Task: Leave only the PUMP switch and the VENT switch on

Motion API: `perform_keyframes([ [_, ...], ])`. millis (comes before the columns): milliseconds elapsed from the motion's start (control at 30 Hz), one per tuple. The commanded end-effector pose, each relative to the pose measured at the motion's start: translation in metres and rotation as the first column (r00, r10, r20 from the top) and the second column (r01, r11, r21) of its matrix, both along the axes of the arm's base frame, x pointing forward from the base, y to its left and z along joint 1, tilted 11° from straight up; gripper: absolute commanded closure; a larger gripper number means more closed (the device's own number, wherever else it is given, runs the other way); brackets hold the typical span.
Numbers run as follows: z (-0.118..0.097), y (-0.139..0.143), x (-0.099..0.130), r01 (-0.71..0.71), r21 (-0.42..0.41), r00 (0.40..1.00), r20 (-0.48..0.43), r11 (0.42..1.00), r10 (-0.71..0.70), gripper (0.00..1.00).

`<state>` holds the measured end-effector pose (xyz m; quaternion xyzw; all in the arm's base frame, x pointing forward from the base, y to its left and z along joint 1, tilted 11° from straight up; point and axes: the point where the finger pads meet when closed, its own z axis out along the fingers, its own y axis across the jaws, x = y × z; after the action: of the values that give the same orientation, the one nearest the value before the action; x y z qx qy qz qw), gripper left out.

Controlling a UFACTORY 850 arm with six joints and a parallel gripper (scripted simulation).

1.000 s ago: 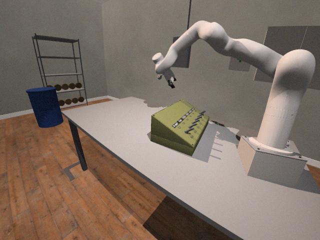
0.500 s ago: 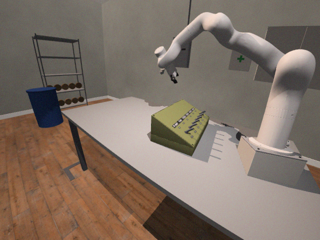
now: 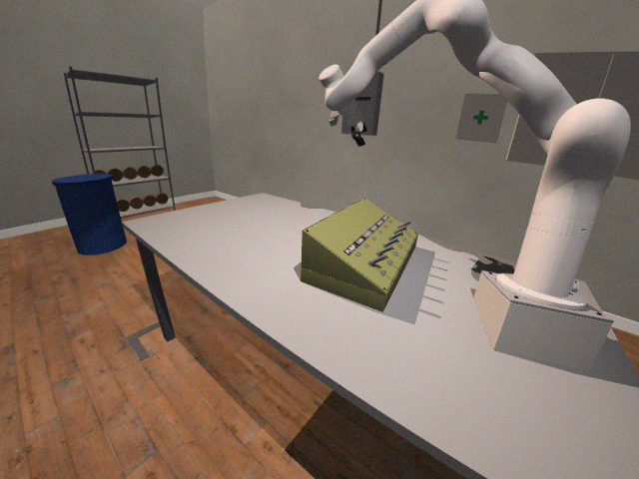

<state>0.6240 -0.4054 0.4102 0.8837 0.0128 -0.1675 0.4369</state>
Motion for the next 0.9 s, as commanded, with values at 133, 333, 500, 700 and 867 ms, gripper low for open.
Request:
perform_keyframes([
  [133,0.035,0.008,-0.015,-0.001,-0.002,1.0,0.005,1.0,0.001,0.0],
  [333,0.039,0.009,-0.017,-0.001,-0.002,1.0,0.005,1.0,0.001,0.0],
  [500,0.039,0.009,-0.016,-0.002,-0.003,1.0,0.007,1.0,0.002,0.0],
  [700,0.032,0.025,-0.008,-0.024,-0.036,0.998,0.056,0.999,0.026,0.0],
  [867,0.015,0.065,0.008,-0.076,-0.092,0.981,0.169,0.993,0.091,0.0],
])
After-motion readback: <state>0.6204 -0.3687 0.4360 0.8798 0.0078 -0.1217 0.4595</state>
